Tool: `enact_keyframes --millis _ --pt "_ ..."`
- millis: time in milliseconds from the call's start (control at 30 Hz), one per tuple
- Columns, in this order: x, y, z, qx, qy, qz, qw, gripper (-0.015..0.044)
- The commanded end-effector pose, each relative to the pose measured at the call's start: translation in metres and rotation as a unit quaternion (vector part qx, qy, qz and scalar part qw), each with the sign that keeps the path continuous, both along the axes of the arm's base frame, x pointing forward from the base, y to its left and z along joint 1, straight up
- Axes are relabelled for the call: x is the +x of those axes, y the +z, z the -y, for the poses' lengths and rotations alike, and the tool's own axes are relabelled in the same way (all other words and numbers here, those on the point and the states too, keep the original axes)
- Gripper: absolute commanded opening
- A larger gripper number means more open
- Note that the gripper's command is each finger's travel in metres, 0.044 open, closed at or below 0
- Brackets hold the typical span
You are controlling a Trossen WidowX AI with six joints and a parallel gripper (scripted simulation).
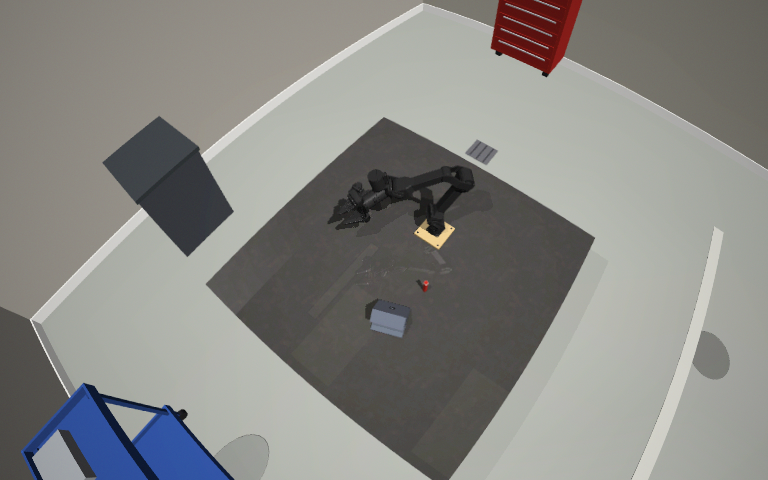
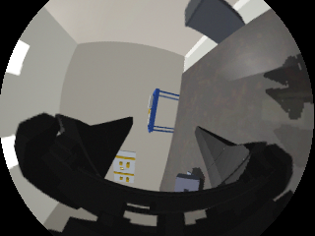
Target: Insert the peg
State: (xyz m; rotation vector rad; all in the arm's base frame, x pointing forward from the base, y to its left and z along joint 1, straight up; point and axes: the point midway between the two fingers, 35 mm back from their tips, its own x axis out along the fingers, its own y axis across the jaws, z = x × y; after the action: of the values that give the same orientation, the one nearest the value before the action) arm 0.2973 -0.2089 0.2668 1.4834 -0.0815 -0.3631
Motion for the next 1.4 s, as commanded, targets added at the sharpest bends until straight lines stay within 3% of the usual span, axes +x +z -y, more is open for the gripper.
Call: enact_keyframes --millis 0,733,1367 --pt "0.011 -0.005 -0.009 0.000 0.015 -0.020 1.000 0.0440" --pt "0.058 -0.046 -0.081 0.000 0.126 -0.153 0.980 0.0440" --pt "0.070 -0.080 -0.158 -0.033 0.235 -0.270 0.933 0.0440"
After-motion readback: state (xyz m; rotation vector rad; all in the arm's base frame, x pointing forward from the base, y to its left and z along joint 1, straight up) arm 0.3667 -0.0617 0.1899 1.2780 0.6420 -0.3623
